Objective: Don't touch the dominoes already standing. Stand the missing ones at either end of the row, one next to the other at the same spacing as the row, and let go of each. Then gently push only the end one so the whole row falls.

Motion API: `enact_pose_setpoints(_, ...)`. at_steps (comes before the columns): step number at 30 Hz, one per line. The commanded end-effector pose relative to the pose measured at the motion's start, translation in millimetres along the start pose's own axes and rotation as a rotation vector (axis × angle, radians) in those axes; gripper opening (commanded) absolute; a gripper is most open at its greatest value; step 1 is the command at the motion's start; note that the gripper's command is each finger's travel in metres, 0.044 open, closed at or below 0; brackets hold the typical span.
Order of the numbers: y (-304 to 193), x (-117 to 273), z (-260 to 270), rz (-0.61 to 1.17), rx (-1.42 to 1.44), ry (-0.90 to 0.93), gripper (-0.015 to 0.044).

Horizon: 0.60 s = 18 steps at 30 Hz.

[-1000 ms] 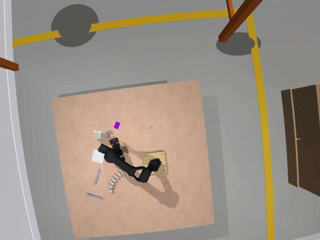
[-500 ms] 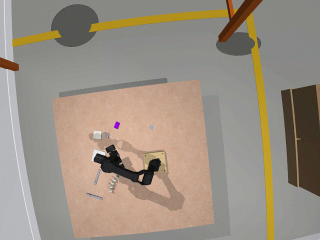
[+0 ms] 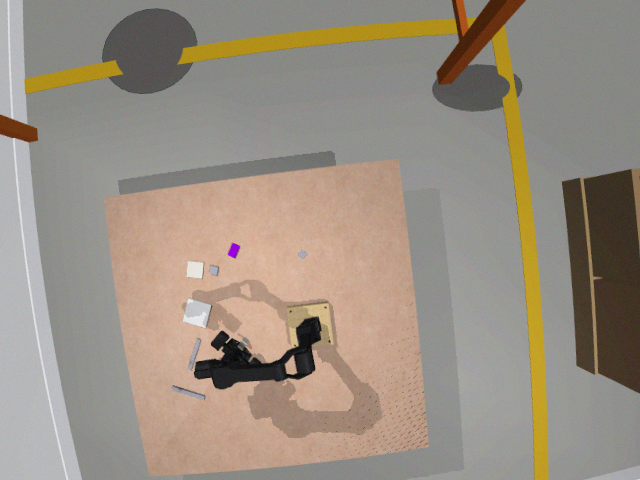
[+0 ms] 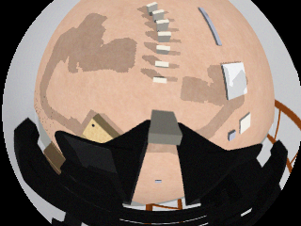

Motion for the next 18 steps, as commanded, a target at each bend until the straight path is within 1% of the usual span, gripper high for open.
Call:
enact_pose_setpoints(1, 2, -10, 2, -0.003, 0.004, -0.001, 0.0107)
enact_pose_setpoints(18, 6, -89, -1, -0.003, 0.004, -0.001, 0.0107)
Point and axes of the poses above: the point midway between the two fingers, 35 mm back from their tips, its own x axis back along the fingers, its own z axis across the jaws, y = z × x, the point moved 1 cm from there along x, back along the fingers
